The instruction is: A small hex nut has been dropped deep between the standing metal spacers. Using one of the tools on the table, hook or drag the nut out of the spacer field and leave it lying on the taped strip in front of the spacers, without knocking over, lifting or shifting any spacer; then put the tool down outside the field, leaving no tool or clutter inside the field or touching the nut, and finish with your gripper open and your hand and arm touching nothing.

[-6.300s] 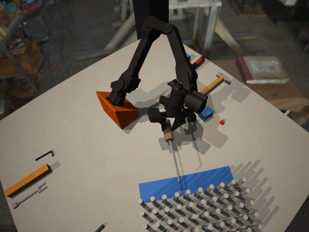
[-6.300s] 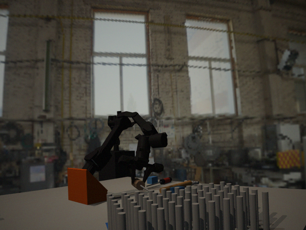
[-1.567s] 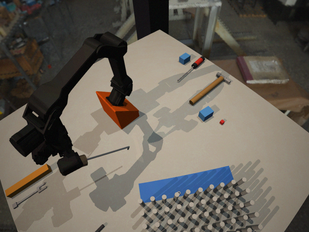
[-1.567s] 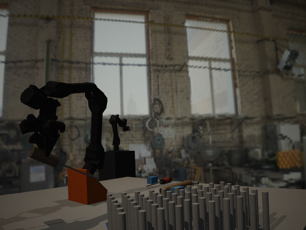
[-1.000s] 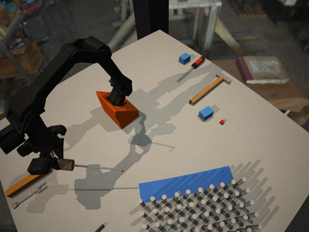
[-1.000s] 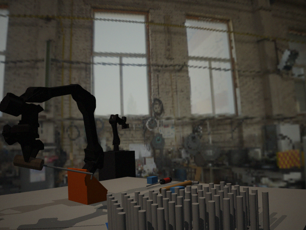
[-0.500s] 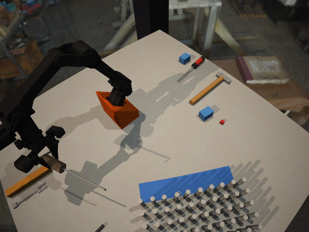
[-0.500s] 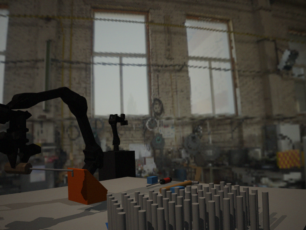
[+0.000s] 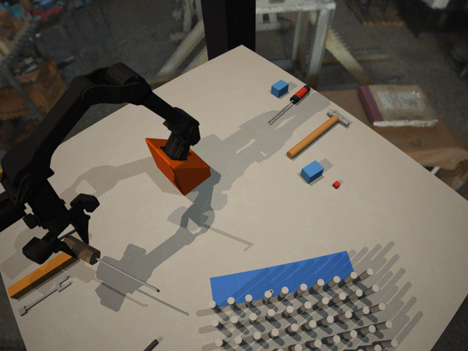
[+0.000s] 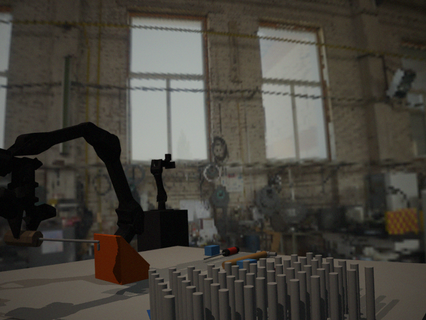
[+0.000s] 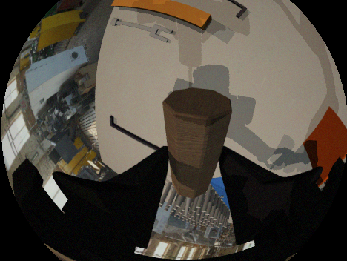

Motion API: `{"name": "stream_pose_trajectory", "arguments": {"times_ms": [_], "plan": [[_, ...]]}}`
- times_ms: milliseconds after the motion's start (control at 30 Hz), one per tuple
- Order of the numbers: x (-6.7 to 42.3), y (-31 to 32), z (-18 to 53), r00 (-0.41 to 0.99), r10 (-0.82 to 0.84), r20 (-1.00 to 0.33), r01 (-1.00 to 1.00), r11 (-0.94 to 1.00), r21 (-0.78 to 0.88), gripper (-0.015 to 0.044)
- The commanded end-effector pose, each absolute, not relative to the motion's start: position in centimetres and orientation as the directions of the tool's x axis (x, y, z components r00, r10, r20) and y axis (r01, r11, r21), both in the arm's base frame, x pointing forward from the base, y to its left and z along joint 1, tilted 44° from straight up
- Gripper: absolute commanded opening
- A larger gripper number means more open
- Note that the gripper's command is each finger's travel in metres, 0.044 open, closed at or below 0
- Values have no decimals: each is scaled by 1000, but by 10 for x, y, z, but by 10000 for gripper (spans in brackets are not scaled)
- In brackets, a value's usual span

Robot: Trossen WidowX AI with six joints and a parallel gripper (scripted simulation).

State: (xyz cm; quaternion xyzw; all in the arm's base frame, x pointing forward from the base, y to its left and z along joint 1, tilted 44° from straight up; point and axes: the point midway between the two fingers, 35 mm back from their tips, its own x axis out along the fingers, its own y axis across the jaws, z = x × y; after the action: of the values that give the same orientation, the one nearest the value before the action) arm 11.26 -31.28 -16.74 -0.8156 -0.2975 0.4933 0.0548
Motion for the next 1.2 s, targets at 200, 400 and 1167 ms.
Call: {"name": "stream_pose_trajectory", "arguments": {"times_ms": [200, 400, 1167], "plan": [[114, -307, -177, 345, 537, -770, 426, -820, -381, 0], [115, -303, -183, 345, 537, -770, 426, -821, -381, 0], [115, -287, -206, 345, 537, -770, 426, -821, -381, 0]]}}
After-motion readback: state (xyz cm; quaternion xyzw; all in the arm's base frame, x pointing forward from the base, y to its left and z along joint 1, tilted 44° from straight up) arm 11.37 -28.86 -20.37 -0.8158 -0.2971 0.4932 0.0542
